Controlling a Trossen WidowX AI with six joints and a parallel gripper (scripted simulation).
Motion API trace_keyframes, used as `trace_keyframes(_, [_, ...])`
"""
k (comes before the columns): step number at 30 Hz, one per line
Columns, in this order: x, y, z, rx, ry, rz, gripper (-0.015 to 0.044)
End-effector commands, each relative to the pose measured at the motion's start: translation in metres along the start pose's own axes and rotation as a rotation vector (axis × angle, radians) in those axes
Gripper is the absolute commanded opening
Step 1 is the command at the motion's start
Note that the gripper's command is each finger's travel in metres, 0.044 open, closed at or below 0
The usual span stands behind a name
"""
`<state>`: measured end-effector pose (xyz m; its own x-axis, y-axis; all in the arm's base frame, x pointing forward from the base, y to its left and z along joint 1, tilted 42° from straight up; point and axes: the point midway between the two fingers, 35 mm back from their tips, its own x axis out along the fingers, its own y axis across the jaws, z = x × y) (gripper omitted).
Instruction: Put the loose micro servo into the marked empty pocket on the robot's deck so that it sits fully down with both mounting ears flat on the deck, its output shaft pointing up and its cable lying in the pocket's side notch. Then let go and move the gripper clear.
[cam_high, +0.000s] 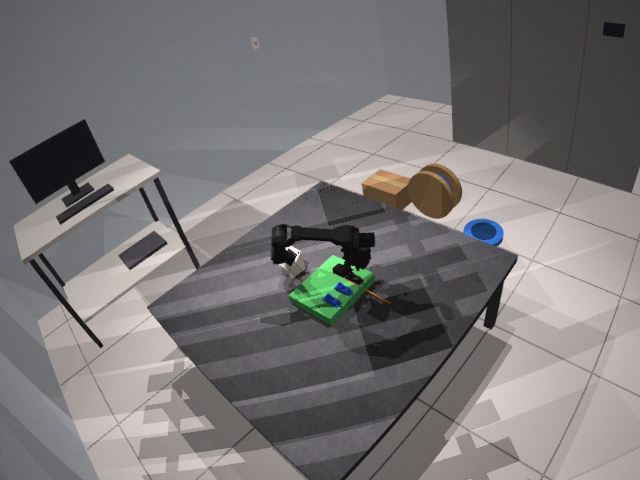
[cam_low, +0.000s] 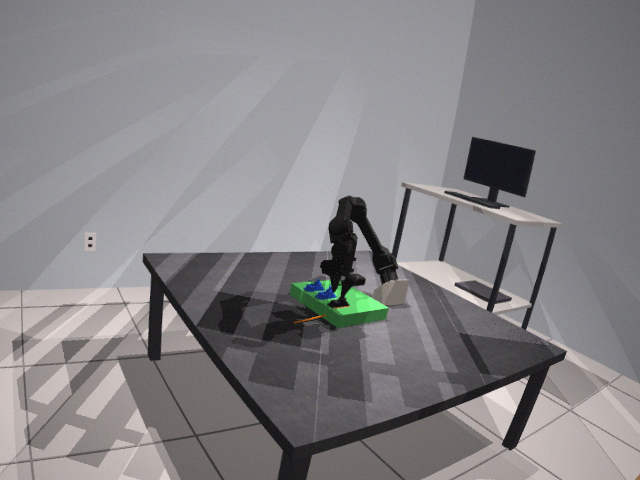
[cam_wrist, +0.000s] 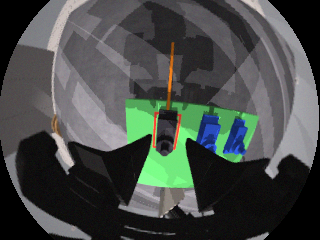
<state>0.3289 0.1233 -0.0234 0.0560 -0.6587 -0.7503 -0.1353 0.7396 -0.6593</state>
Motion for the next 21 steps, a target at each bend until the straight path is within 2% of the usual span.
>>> trace_keyframes(1, [-0.016, 0.004, -0.019, -0.007, -0.001, 0.007, 0.0292])
trace_keyframes(7, [-0.062, 0.005, -0.096, -0.007, 0.007, 0.01, 0.044])
trace_keyframes(16, [-0.069, 0.004, -0.105, -0.006, 0.008, 0.008, 0.044])
trace_keyframes(21, [-0.099, 0.003, -0.103, -0.011, 0.003, 0.009, 0.044])
